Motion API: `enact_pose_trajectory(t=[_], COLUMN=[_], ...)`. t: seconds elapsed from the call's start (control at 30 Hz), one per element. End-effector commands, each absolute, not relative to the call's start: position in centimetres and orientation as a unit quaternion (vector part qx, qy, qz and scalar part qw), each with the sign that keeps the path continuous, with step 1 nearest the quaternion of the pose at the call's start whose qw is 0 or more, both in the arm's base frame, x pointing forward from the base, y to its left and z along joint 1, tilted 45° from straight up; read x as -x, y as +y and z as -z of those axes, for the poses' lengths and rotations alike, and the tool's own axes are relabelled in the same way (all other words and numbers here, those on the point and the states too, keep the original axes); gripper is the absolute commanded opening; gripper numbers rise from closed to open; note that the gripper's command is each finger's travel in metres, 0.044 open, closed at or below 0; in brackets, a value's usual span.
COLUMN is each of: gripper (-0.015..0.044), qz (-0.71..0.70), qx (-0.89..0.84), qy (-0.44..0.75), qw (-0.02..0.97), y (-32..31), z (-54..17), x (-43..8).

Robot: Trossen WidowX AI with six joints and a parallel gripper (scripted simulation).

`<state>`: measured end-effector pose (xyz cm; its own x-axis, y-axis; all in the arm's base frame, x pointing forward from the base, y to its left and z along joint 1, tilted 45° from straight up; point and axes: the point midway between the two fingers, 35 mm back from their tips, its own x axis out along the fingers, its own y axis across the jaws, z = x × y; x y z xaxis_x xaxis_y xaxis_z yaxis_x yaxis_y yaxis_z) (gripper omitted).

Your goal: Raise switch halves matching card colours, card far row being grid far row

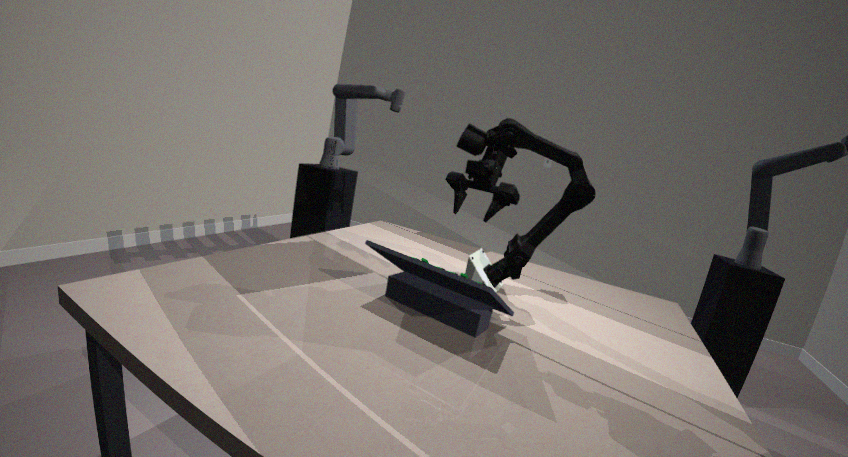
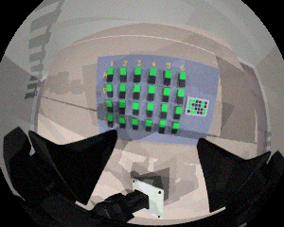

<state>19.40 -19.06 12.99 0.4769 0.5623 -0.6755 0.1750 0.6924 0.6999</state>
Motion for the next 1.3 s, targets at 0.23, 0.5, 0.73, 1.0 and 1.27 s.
enact_pose_trajectory(t=[0.23,0.5,0.73,1.0,1.27], gripper=[0.019,0.0,0.0,0.0,0.0], qz=[-0.106,-0.119,-0.115,-0.115,-0.115], qx=[-0.362,-0.37,-0.371,-0.371,-0.371], qy=[0.501,0.487,0.476,0.476,0.476], qw=[0.779,0.782,0.789,0.789,0.789], y=[-13.7,-8.3,-6.4,-5.7,-5.1], z=[-14.6,-16.6,-14.3,-13.5,-12.8], x=[-26.5,-30.3,-32.0,-32.5,-33.1])
